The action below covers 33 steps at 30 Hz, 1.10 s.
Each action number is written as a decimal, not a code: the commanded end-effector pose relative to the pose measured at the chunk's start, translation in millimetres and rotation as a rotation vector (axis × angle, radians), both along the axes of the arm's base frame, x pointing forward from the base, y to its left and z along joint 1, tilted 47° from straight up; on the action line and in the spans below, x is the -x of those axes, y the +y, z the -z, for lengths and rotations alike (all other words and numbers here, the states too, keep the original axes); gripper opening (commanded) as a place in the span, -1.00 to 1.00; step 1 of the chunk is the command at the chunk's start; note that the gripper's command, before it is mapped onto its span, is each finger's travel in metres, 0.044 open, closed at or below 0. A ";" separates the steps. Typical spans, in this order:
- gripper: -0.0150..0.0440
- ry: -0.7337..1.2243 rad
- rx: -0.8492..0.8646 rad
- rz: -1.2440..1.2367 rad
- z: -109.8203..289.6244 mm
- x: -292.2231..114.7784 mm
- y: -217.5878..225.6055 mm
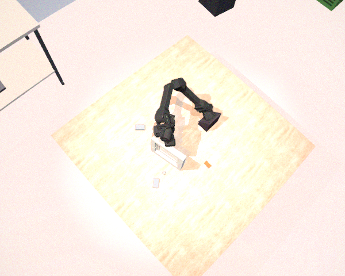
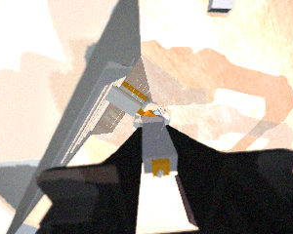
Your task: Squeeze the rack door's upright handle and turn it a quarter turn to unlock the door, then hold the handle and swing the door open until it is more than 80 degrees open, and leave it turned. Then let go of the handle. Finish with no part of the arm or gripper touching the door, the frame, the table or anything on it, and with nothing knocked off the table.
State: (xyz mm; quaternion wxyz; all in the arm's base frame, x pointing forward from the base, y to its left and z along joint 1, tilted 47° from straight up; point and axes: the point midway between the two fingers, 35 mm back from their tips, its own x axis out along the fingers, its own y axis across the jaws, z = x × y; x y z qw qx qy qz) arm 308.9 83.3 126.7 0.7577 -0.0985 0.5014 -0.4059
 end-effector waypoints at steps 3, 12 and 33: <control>-0.45 -0.208 -0.050 0.204 0.8 0.1 -0.7; -0.45 -0.525 -0.124 0.506 0.8 0.1 -0.7; -0.09 -0.753 -0.176 0.723 0.8 0.1 -0.7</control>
